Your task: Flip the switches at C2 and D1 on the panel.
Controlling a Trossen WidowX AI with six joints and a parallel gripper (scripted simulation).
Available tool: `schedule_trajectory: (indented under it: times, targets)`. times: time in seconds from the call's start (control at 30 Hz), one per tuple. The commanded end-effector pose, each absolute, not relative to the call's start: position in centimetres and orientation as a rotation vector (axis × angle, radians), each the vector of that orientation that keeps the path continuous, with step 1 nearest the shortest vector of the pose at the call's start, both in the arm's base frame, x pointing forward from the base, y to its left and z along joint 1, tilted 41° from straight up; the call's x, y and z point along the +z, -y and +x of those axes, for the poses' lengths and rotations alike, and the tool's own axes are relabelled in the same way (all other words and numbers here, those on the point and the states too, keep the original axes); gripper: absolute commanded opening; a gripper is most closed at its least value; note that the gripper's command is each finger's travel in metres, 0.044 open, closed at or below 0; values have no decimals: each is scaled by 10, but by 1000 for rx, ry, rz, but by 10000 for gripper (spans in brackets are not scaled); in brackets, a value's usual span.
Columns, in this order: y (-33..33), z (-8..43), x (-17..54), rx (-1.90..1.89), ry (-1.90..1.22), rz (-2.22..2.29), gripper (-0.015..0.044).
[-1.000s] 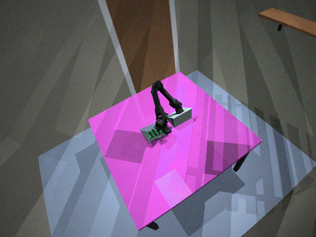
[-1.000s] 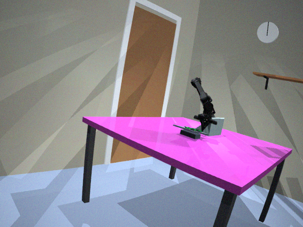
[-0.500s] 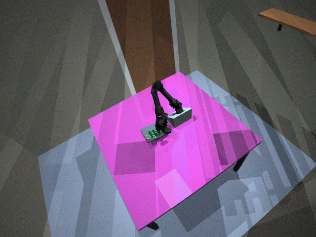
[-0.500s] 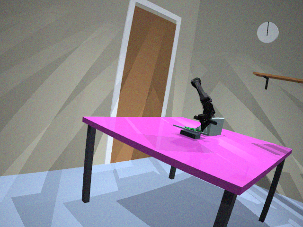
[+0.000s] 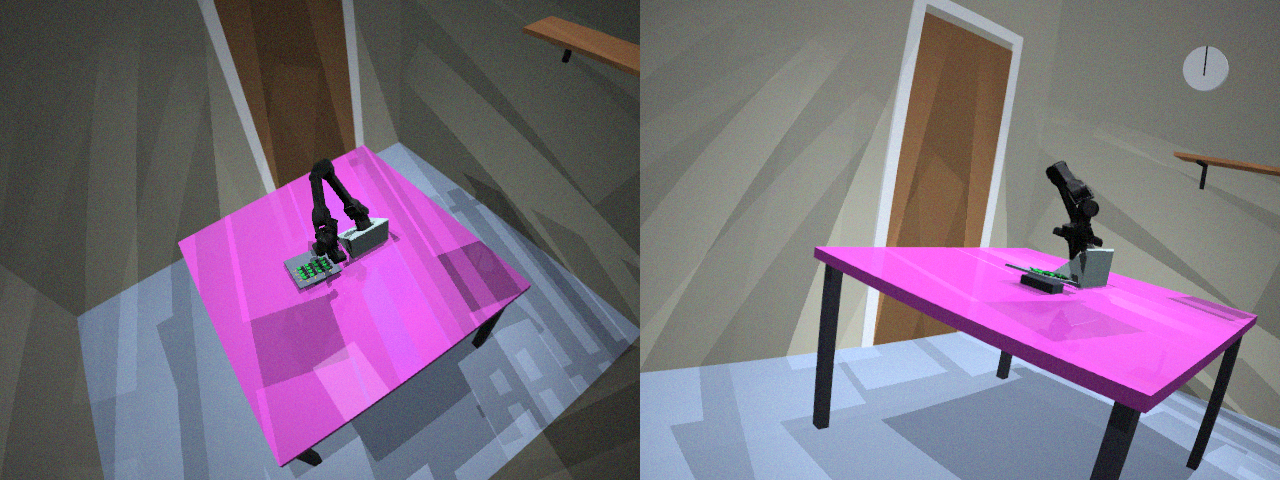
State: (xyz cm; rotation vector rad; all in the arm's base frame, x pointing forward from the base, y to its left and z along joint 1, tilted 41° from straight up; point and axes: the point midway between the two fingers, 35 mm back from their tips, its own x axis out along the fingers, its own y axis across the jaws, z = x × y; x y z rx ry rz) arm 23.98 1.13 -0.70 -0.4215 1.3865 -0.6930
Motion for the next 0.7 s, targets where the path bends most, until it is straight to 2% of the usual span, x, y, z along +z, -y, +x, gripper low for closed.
schedule_trajectory:
  times: [0.0, 0.13, 0.67]
  targets:
    - [-6, 255, 3, -701, -1398, -416, 0]
    - [15, 296, 28, -703, -1396, -420, 0]
    - [16, 297, 29, -703, -1396, -421, 0]
